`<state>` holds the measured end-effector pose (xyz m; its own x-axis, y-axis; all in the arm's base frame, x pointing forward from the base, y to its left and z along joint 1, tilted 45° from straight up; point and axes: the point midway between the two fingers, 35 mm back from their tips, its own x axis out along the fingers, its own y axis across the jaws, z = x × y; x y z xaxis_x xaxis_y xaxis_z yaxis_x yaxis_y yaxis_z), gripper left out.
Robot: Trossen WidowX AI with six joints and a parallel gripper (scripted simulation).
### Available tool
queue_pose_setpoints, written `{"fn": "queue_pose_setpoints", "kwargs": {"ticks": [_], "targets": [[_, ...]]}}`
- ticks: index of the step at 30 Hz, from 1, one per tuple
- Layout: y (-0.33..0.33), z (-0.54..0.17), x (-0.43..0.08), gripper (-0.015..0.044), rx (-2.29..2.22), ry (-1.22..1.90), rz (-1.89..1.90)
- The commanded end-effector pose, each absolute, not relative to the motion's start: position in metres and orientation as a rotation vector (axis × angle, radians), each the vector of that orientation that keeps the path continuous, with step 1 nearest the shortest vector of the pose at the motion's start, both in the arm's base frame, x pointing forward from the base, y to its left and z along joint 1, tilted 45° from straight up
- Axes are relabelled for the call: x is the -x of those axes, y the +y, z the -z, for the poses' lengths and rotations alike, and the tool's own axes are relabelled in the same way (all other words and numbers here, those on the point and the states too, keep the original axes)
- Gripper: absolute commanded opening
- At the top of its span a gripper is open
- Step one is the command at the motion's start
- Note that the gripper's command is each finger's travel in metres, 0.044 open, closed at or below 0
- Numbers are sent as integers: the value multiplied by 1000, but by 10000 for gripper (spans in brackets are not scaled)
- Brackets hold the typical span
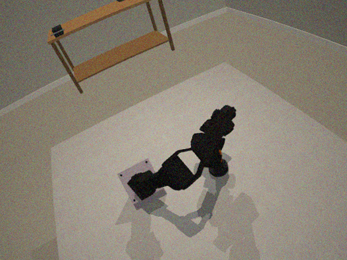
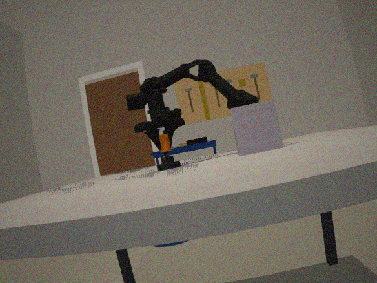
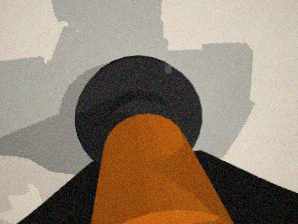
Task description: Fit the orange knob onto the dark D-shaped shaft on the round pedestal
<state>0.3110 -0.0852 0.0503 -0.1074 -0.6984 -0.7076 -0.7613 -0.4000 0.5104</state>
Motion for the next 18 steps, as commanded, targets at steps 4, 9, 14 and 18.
{"fn": "queue_pose_setpoints", "kwargs": {"ticks": [4, 9, 14, 18], "targets": [[-87, -50, -311, 0, 2063, 1684, -1555], [-86, -51, -311, 0, 2063, 1684, -1555], [-83, -53, -313, 0, 2063, 1683, -1555], [-83, -53, -313, 0, 2102, 1645, -1655]]}}
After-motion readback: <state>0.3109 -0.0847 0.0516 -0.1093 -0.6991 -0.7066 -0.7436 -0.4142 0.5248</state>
